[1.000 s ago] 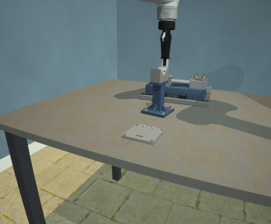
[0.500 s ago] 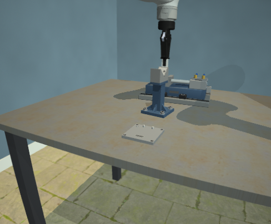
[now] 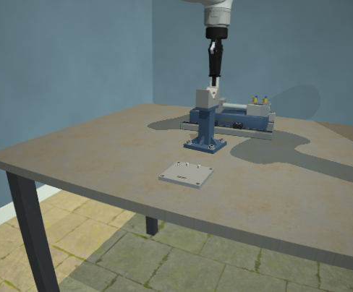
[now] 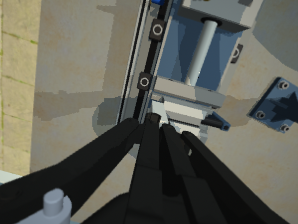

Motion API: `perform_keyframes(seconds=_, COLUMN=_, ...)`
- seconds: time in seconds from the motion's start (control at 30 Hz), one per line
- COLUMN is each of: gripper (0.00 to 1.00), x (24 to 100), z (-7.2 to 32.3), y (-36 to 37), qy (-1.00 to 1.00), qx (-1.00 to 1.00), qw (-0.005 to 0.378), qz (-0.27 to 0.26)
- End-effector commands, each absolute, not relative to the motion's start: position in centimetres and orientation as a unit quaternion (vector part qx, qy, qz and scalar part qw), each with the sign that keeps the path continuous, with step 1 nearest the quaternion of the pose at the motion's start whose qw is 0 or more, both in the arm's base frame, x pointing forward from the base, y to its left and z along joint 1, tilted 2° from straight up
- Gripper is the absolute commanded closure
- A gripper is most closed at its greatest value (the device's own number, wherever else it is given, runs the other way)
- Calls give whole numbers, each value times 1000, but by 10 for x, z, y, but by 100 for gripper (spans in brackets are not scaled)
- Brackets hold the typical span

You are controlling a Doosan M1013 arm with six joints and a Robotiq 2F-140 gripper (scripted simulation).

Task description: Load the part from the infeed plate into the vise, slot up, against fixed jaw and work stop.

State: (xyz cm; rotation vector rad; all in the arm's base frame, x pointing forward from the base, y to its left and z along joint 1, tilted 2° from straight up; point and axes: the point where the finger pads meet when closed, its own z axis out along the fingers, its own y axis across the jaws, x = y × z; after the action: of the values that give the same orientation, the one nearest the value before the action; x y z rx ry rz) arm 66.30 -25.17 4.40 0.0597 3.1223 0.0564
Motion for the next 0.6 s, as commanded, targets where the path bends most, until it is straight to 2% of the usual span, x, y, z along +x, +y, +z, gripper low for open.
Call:
perform_keyframes(seconds=0.0, gripper=100, x=663, z=44, y=-248, qy=1000, qx=21, qw=10, qz=18)
perform_keyframes(seconds=0.57, gripper=100, x=663, z=44, y=-245, qy=1000, qx=21, qw=10, qz=18)
